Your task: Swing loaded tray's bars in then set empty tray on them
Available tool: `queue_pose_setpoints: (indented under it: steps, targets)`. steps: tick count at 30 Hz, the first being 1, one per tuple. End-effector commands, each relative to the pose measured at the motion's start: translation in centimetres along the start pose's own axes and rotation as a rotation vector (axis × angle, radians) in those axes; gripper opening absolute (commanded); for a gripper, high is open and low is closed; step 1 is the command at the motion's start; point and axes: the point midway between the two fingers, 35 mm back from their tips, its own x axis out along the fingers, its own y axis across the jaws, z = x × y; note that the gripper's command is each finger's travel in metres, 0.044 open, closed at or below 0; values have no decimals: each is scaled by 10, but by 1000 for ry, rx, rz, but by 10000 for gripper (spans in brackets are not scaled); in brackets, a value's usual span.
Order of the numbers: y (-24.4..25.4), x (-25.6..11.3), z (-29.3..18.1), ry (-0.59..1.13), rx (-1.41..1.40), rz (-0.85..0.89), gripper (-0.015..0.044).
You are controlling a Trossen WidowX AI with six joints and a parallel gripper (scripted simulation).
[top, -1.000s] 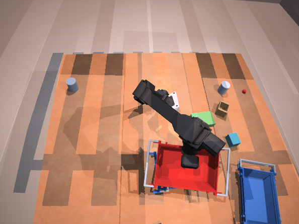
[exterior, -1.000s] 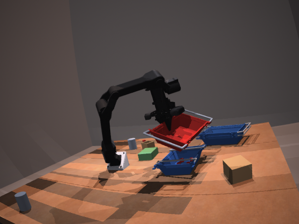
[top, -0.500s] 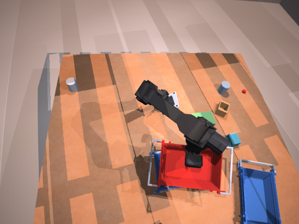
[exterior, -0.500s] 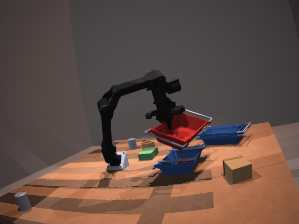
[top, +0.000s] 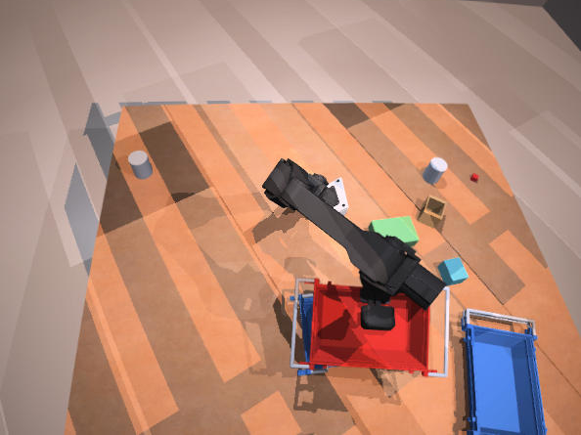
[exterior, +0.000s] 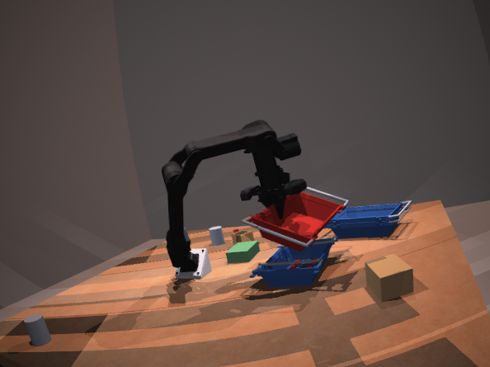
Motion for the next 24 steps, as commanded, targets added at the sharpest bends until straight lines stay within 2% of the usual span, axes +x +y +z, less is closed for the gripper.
queue_pose_setpoints:
  steps: [1, 14, 24]
  targets:
    - [-1, 7, 0, 17, -35, -10, 0]
    - [0, 40, 0, 76, -152, 25, 0]
    - [5, 41, -4, 86, -173, 32, 0]
